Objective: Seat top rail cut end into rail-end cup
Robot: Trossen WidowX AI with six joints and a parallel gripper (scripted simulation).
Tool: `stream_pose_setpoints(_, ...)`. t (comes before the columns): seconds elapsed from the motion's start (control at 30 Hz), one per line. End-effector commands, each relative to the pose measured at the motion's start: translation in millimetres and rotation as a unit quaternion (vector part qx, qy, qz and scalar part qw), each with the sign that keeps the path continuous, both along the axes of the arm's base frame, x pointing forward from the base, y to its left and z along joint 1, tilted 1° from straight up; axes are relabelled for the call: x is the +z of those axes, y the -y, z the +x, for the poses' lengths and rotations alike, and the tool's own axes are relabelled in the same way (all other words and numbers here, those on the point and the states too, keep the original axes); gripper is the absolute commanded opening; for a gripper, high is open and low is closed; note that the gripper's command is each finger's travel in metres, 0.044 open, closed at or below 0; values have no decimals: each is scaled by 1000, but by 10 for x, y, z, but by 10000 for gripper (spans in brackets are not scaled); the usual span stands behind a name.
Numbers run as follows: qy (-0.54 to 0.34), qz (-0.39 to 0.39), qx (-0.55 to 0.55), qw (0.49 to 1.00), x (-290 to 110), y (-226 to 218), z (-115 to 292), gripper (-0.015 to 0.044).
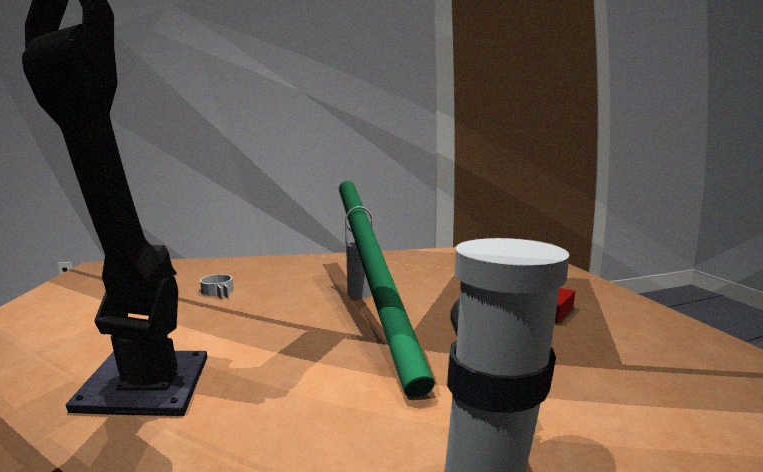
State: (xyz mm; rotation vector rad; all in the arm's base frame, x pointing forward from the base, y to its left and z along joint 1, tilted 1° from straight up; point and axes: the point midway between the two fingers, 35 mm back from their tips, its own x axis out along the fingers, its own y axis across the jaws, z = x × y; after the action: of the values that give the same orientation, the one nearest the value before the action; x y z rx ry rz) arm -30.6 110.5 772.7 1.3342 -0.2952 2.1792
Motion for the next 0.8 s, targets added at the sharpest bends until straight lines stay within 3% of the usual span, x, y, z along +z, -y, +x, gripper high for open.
stream_pose_setpoints(0.0, 1, 0, -4, 1000, -3, -8, 6, 426)
stream_pose_setpoints(0.13, 9, -12, -76, 997, -71, -199, 163, 440)
stream_pose_setpoints(0.37, -31, -103, -204, 973, -343, -726, 741, 440)
stream_pose_setpoints(0.57, -69, -206, -340, 915, -802, -1079, 1477, 440)
stream_pose_setpoints(0.77, -106, -303, -445, 836, -1349, -1160, 2188, 440)
